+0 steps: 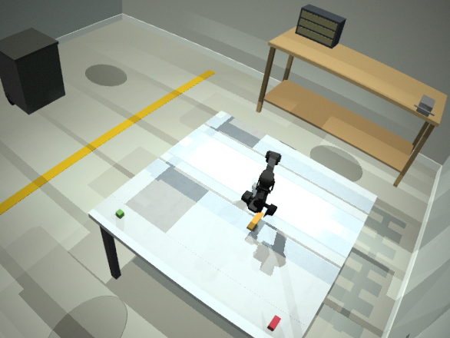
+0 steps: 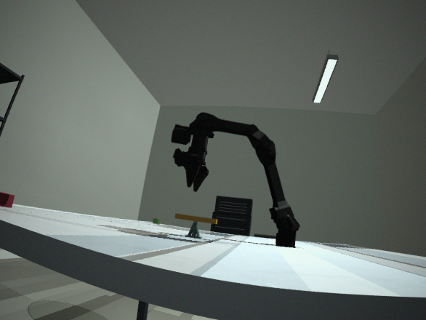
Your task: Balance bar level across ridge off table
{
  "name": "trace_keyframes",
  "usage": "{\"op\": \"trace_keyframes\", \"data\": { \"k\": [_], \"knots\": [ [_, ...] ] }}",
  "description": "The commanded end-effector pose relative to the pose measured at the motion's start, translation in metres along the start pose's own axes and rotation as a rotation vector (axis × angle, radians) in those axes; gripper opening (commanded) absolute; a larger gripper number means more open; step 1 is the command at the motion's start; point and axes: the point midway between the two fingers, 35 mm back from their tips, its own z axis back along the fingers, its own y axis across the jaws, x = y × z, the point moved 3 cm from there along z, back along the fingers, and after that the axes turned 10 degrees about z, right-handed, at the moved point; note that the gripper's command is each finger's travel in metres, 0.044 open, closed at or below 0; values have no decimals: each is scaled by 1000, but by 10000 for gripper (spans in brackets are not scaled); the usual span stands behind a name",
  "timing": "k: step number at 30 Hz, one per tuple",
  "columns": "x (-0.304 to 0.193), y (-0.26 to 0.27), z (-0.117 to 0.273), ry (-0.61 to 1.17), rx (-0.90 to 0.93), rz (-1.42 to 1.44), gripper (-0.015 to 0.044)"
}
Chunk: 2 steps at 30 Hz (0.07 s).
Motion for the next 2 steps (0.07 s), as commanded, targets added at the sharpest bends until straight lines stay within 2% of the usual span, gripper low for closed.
{"op": "trace_keyframes", "data": {
  "k": [1,2],
  "knots": [
    [0,0,0,4,0,0,440],
    [0,0,0,4,0,0,440]
  ]
}}
